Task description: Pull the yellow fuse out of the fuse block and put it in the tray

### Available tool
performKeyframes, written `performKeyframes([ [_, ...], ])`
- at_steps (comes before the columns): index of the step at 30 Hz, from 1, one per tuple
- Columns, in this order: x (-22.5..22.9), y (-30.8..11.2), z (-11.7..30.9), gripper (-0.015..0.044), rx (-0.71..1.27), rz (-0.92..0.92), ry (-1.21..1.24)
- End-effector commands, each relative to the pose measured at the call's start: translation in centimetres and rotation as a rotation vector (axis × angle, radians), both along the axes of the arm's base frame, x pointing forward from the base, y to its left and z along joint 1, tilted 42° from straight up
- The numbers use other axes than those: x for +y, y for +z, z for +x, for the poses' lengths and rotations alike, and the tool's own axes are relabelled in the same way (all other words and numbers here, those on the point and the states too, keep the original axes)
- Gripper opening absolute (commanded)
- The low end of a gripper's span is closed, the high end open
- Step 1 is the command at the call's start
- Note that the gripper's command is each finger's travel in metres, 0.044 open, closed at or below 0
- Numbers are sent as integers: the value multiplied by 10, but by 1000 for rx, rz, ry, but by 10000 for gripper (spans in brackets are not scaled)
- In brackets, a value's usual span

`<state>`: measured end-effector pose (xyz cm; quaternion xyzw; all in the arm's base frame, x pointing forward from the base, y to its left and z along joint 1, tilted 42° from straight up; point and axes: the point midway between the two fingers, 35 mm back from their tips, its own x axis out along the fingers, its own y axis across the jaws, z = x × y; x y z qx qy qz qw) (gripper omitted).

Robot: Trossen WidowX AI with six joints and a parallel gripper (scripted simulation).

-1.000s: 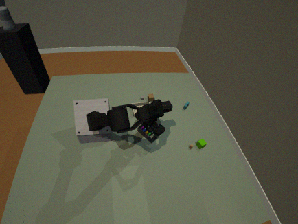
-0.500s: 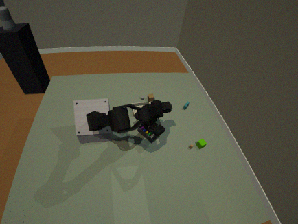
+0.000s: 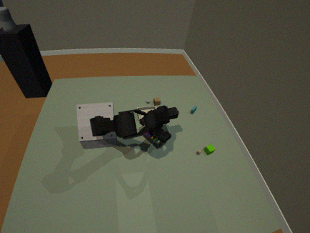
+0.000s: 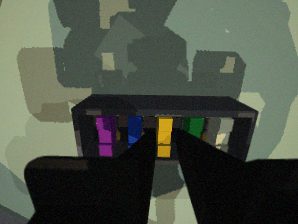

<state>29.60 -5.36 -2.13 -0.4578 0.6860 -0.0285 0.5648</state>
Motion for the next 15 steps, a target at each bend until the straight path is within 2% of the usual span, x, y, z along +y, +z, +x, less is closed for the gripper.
performKeyframes([
  [1,-1,-2,-1,74,7,-4,2],
  [6,-1,-2,-1,74,7,-4,2],
  [15,0,-1,0,14,2,0,0],
])
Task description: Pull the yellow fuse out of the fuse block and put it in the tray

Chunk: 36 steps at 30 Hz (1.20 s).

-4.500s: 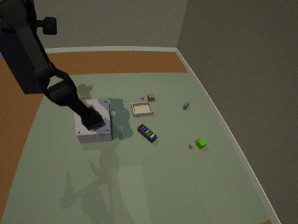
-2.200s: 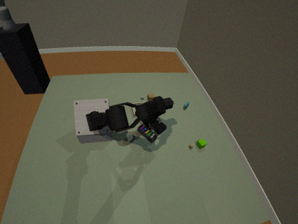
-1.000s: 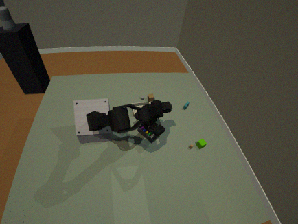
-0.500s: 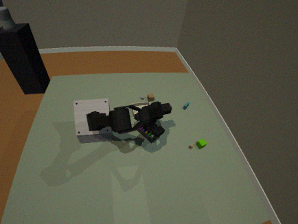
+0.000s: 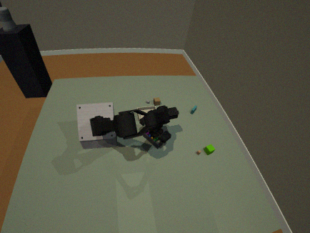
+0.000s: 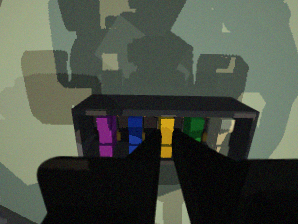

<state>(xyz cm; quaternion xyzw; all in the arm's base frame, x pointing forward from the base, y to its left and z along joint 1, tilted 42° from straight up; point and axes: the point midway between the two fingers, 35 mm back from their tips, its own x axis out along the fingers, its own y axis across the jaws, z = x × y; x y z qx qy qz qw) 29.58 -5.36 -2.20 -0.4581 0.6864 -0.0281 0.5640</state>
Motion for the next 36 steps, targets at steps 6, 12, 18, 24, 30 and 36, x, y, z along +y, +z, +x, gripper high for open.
performKeyframes([
  [6,0,0,0,0,0,0,0],
  [12,2,2,0,0,0,0,0],
  [18,4,4,0,0,1,0,0],
  [24,6,6,0,0,1,0,0],
  [30,8,9,0,0,2,0,0],
  [36,10,11,0,0,2,0,0],
])
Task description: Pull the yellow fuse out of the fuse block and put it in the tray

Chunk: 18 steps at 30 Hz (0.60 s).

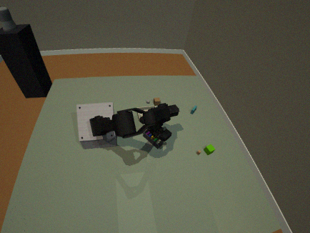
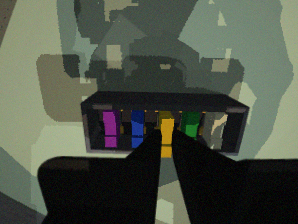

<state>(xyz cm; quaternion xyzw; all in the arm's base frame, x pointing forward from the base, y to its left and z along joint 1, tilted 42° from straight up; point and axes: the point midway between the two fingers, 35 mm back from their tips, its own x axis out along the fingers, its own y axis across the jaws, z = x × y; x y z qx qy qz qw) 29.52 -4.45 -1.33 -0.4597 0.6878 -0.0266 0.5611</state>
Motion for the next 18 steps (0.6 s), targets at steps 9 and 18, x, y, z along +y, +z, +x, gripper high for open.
performKeyframes([
  [9,4,5,0,0,-4,2,-2],
  [18,7,9,0,0,-4,2,-2],
])
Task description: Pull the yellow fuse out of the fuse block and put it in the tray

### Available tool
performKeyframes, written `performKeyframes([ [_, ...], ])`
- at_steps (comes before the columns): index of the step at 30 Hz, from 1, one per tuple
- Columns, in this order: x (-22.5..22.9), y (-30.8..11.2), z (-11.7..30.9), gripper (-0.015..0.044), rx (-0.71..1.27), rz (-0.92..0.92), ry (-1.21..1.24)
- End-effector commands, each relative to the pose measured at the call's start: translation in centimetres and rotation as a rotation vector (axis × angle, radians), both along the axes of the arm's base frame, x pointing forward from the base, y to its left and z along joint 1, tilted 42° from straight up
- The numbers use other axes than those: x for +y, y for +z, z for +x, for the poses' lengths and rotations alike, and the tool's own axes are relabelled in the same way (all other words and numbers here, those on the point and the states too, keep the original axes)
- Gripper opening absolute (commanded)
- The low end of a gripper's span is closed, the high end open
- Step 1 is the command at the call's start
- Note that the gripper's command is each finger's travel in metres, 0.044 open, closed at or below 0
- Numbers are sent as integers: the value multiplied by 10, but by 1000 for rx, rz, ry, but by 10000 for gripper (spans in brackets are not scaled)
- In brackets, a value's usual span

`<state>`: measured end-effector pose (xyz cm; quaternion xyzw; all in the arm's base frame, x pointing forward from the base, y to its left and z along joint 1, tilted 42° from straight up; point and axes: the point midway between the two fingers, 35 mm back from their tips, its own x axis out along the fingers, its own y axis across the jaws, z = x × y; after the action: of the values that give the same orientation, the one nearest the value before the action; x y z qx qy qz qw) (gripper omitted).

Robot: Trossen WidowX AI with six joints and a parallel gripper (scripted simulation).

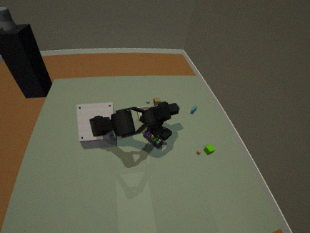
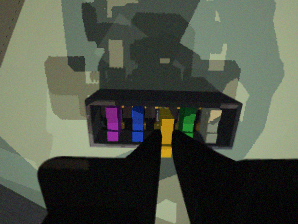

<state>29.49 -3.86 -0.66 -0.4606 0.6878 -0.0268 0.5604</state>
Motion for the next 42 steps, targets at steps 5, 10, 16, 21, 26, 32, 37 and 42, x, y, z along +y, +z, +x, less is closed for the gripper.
performKeyframes([
  [5,3,4,0,0,-4,4,-2],
  [10,4,6,0,0,-4,4,-2],
  [16,6,8,0,0,-3,3,-2],
  [21,8,10,-1,0,-3,3,-2],
  [26,9,11,-1,0,-3,3,-2],
  [32,13,15,-1,0,-2,3,-2],
  [37,18,21,-2,0,-2,3,-2],
  [42,24,27,-2,0,-2,3,-2],
])
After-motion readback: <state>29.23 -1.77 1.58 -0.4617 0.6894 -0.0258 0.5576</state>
